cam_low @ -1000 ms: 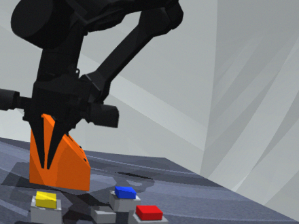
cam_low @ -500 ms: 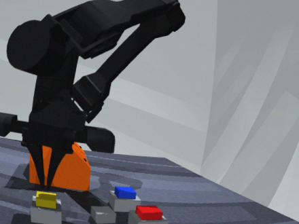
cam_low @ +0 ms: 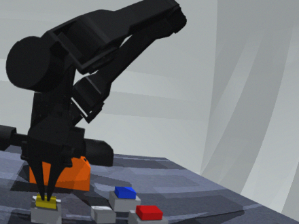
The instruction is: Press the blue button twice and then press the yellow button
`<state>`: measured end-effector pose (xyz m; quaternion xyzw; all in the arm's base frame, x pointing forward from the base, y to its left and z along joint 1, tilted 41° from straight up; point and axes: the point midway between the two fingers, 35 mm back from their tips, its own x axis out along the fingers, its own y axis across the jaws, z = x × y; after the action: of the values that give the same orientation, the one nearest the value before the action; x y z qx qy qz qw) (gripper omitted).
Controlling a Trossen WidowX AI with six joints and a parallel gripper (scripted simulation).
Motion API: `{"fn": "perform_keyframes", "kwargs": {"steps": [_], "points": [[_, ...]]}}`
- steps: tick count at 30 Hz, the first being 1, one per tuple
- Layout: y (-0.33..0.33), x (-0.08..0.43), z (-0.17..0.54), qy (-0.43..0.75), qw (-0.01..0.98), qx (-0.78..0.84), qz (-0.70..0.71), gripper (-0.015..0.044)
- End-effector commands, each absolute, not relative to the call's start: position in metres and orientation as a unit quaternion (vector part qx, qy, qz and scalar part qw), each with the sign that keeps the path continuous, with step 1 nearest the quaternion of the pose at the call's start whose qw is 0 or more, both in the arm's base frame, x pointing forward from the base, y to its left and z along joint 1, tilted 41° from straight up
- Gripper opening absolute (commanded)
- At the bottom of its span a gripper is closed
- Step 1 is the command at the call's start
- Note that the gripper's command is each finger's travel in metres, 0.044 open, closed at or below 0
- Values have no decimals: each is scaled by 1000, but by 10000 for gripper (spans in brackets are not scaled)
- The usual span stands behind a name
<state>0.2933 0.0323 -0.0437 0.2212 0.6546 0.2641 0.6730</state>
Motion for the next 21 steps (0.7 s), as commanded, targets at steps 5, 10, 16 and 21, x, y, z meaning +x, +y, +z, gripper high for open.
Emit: {"fn": "perform_keyframes", "kwargs": {"steps": [5, 10, 16, 21], "points": [[35, 289, -46, 659, 667, 227, 264, 20], [35, 289, -46, 659, 667, 227, 264, 20], [31, 292, -43, 656, 671, 222, 264, 20], [12, 289, -21, 659, 667, 227, 264, 20]]}}
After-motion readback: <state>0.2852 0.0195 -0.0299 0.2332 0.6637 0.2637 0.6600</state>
